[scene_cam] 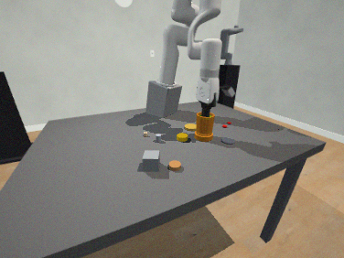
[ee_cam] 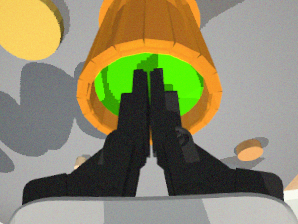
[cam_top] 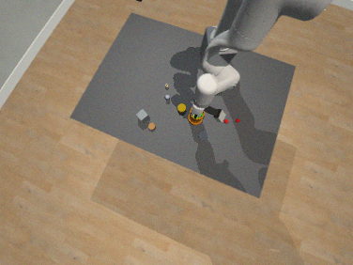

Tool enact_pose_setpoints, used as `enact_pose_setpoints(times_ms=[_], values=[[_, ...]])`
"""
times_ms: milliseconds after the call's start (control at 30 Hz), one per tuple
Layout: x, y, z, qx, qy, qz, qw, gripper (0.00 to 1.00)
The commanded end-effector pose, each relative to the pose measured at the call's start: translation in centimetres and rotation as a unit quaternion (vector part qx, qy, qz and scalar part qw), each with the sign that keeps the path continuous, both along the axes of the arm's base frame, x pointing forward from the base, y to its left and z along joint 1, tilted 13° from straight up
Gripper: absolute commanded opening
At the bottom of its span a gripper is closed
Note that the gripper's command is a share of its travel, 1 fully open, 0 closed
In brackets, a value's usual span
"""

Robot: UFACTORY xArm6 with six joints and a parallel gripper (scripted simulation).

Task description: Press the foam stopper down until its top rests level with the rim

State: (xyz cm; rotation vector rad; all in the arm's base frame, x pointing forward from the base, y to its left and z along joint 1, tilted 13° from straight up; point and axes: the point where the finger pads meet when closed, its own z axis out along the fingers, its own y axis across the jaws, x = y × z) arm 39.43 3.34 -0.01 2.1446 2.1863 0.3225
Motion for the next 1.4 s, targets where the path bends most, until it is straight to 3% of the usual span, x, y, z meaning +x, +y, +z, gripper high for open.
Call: enact_pose_setpoints(times_ms=[0,1367], values=[[0.1,0.0,-0.2,0.0,-0.001,0.0,1.0,0.0],[0.3,0.1,-1.2,0.0,-0.001,0.0,1.0,0.0]])
